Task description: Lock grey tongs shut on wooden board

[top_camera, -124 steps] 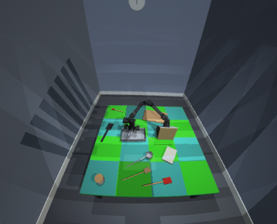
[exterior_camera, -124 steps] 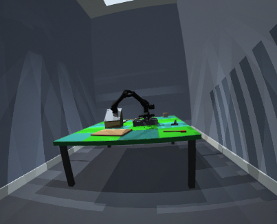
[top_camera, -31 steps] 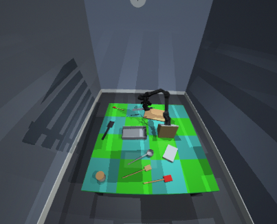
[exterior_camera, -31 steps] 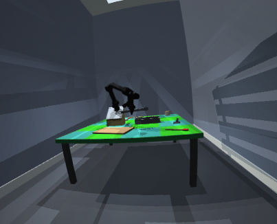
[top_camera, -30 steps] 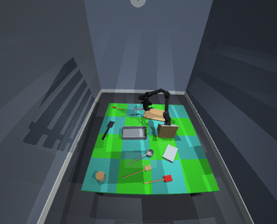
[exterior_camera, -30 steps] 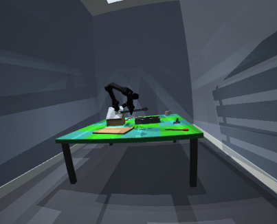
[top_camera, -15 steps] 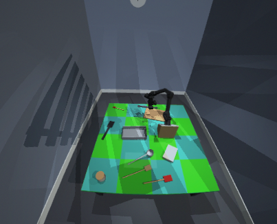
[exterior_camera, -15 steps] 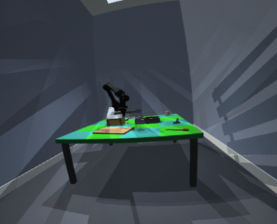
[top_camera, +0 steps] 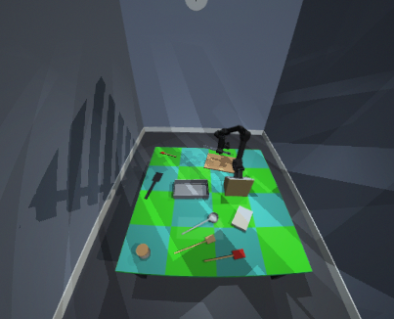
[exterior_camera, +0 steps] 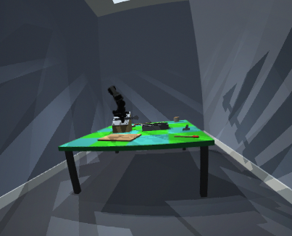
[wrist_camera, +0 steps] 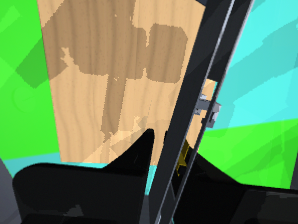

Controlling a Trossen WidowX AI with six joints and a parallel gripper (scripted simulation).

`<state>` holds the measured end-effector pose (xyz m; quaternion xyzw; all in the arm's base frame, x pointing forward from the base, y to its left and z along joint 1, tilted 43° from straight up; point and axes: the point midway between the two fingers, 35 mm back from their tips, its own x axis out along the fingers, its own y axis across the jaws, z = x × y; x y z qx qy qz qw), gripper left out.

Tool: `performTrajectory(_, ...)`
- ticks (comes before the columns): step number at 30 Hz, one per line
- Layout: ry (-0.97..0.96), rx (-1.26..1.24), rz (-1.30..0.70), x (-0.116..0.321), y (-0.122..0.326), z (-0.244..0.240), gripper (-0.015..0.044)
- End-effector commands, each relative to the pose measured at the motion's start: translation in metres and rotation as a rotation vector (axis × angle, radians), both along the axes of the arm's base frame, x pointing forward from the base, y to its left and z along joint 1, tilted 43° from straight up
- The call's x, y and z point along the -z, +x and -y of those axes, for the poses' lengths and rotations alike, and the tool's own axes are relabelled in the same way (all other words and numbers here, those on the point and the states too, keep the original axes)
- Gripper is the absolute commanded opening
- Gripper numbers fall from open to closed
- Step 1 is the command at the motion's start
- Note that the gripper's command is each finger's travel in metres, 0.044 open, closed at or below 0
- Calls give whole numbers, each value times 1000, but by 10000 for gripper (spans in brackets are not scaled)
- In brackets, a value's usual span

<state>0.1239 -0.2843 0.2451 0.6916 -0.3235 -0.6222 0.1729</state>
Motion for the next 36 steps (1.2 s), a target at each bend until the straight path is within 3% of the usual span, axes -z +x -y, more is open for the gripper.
performTrajectory(1, -22, 41, 51, -9, -13, -1, -150)
performTrajectory(8, -53, 133, 131, -19, -43, -2, -150)
performTrajectory(16, -55, 137, 150, -19, -45, -1, -150)
performTrajectory(36, -120, -100, 519, 3, -44, 25, -150)
